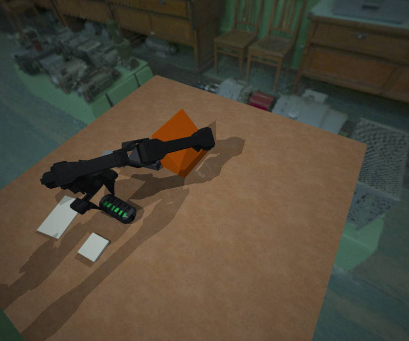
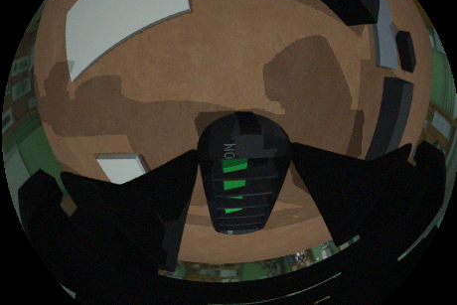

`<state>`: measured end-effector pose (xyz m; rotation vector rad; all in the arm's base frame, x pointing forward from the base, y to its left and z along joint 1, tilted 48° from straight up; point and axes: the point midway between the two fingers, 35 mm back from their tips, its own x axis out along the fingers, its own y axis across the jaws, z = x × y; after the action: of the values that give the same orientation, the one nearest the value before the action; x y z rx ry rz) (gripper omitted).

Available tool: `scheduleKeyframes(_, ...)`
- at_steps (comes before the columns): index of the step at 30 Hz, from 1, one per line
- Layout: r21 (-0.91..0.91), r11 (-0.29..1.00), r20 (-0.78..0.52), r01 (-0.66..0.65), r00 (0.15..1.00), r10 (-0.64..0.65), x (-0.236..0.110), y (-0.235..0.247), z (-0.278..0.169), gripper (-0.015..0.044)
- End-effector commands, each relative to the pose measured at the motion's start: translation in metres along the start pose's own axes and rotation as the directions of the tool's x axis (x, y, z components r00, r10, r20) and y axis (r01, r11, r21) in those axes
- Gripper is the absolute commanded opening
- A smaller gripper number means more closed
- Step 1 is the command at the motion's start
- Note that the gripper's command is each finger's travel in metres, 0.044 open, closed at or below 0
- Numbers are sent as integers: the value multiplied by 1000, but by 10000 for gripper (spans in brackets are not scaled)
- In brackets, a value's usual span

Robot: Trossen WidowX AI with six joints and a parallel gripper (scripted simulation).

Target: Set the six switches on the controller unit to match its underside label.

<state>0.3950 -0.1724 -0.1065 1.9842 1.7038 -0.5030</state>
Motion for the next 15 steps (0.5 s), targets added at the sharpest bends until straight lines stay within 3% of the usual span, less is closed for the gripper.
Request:
scheduleKeyframes(1, 5, 1000, -3, 1, 1000, -1, 3, 0, 1, 325)
scheduleKeyframes(15, 5, 1000, -2, 0, 1000, 0, -4, 0, -3, 336)
